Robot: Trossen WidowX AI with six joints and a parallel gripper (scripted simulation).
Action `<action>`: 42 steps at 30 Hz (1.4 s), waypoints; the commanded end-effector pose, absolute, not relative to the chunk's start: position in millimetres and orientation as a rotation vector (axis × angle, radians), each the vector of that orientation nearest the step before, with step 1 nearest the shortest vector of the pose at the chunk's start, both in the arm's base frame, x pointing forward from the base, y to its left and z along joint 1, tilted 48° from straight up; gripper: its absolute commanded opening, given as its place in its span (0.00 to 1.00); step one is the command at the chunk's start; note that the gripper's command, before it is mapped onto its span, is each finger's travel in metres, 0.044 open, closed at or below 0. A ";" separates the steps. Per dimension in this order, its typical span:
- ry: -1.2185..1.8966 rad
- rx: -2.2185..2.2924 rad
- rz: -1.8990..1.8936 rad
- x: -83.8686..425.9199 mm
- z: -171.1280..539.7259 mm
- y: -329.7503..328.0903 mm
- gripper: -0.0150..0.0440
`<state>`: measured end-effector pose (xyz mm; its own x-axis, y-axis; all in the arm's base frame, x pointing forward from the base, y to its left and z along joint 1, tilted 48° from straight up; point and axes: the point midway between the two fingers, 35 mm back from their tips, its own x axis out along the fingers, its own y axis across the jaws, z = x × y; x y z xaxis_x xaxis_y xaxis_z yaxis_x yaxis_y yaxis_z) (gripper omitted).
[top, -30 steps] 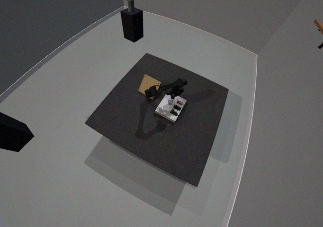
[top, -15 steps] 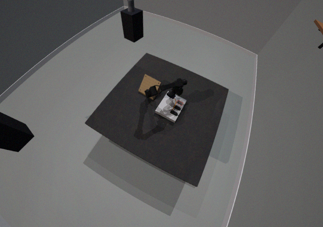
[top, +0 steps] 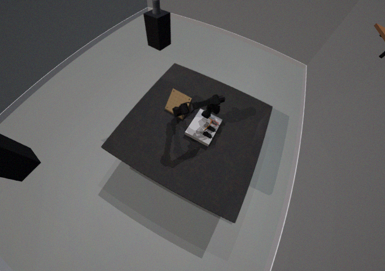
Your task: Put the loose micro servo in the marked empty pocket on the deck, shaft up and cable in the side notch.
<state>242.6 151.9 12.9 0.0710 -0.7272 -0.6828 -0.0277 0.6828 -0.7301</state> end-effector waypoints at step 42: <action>1.437 -0.735 -0.538 338.6 2.9 151.6 0.25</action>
